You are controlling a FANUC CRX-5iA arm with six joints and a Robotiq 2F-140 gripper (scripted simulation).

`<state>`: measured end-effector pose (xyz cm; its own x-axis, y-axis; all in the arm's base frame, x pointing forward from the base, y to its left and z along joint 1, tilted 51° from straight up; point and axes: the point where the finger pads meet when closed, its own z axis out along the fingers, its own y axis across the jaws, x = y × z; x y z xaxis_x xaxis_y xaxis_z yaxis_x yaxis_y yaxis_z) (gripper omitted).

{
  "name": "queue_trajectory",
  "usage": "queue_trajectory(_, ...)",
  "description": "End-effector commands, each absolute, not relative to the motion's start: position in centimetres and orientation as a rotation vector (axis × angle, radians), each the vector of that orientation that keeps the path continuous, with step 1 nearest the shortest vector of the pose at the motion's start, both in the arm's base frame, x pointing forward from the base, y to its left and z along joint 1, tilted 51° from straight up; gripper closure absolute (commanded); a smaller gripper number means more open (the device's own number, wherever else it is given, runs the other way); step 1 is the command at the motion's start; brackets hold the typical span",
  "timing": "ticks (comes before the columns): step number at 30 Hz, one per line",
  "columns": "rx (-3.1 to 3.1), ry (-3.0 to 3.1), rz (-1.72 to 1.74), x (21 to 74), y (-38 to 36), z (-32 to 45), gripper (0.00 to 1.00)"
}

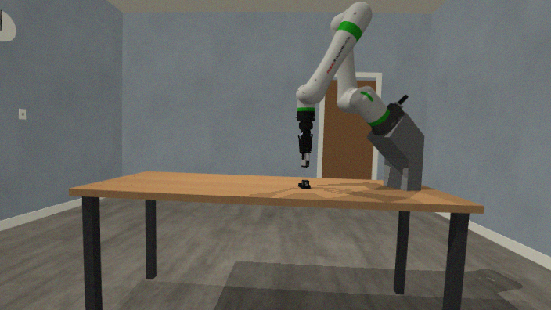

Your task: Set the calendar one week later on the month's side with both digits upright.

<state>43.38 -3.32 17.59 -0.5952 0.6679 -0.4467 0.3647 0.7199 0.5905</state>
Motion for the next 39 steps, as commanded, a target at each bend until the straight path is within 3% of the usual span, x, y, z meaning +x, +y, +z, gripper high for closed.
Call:
queue_trajectory(1, 0.564, 2.312, 0.552, 43.4, -4.0, 17.3, 0.83)
queue_trajectory(39, -0.84, 2.186, -0.04, 43.7, -7.3, 15.7, 0.83)
